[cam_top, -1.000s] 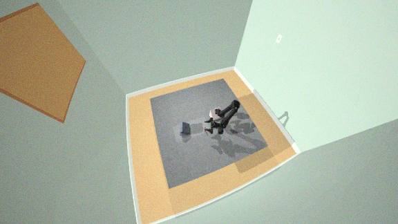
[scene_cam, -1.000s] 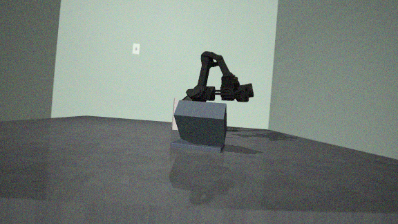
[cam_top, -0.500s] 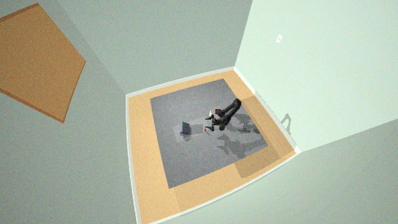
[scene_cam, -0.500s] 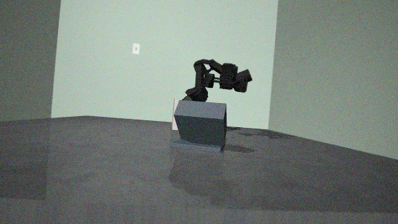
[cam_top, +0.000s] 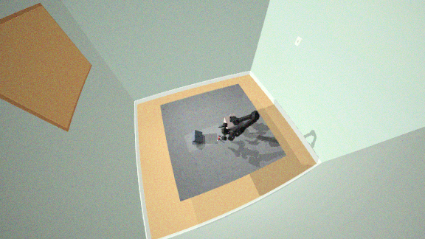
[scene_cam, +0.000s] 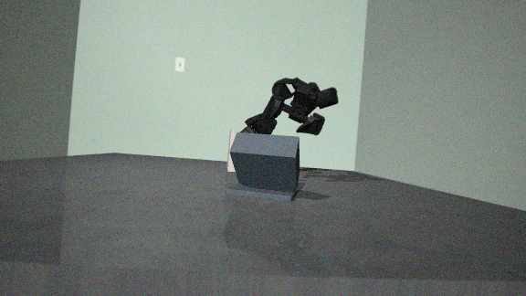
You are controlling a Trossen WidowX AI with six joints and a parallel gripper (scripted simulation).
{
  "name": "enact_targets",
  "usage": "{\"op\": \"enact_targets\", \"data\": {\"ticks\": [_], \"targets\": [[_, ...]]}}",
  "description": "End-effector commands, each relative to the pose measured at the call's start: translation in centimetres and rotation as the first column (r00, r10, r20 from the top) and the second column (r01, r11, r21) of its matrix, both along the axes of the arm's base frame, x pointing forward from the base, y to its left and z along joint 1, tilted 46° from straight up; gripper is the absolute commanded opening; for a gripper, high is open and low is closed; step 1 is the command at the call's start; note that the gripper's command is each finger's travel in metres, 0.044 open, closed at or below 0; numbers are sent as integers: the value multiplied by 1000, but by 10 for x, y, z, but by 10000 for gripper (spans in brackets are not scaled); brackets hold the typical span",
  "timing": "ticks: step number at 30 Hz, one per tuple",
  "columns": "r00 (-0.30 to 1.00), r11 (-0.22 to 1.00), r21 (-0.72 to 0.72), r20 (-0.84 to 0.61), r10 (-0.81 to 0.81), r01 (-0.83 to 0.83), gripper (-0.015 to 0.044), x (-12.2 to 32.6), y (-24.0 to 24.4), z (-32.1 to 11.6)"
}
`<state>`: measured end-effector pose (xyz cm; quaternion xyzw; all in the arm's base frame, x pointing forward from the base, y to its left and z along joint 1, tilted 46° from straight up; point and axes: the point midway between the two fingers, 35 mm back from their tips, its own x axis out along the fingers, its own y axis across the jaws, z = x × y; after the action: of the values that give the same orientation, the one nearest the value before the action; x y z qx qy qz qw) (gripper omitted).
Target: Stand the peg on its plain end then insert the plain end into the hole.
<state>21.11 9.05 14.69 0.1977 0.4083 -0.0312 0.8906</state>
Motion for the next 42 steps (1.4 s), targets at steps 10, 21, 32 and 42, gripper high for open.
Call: {"op": "enact_targets", "data": {"ticks": [10,21,32,42], "targets": [[911,978,55,-355,210,-204,440,-6,12,-25],[751,919,285,-533,389,-274,440,-8,22,-30],[639,803,558,-544,544,-210,440,4,28,-20],[620,752,638,-524,584,-169,440,10,30,-14]]}}
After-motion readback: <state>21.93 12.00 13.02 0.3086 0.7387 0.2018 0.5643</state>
